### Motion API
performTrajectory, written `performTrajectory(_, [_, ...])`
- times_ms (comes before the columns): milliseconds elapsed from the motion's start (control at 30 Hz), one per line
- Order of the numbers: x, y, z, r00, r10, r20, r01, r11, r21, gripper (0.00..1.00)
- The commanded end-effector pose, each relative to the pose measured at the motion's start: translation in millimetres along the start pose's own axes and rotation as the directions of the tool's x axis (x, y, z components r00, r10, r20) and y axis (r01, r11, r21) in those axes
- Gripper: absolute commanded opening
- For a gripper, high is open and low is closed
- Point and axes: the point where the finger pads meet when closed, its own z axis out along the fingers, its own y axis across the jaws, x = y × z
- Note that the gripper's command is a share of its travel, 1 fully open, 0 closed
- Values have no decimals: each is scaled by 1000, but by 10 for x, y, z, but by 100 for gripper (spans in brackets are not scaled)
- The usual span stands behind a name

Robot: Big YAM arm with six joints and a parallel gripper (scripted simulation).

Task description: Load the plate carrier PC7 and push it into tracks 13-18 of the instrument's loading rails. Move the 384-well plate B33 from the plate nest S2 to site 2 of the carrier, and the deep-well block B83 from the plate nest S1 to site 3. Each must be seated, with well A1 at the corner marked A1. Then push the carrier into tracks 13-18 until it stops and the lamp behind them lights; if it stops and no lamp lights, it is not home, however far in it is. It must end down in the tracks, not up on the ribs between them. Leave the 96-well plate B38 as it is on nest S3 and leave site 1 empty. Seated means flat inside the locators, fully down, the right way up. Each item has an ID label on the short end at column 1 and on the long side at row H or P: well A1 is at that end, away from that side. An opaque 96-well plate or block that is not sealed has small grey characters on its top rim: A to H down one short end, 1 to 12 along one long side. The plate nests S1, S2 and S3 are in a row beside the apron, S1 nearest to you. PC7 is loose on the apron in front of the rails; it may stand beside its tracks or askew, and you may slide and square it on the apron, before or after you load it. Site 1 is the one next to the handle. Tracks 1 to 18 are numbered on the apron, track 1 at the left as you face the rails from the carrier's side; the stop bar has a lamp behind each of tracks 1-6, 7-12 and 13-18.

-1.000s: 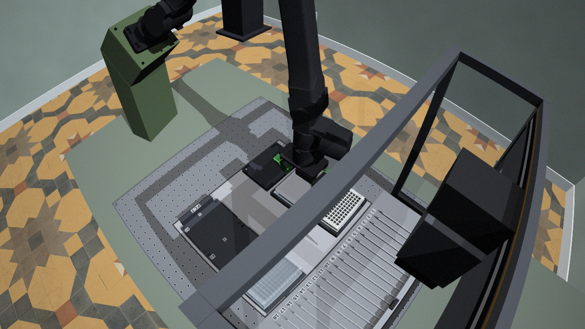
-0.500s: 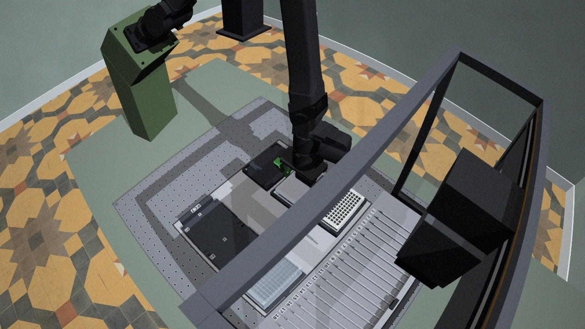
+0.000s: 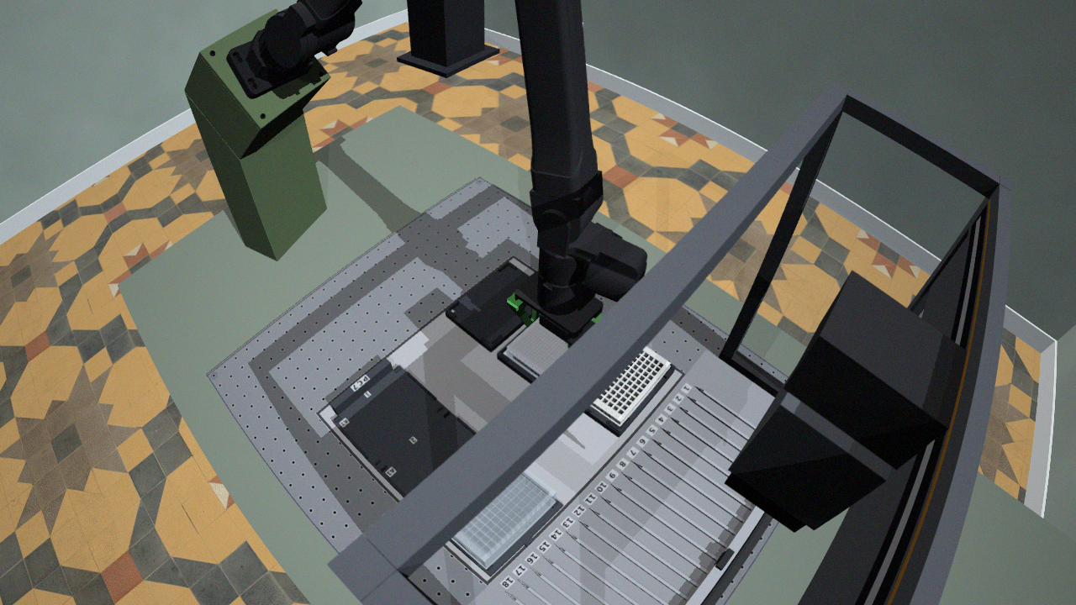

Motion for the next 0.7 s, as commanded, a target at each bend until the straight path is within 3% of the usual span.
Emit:
performTrajectory(0, [-23,-89,-50,1000,0,6,0,1000,19,0])
performTrajectory(567, [-23,-89,-50,1000,0,6,0,1000,19,0])
performTrajectory(600, [-6,-79,-149,1000,4,3,-4,1000,17,0])
performTrajectory(667, [-6,-79,-149,1000,4,3,-4,1000,17,0])
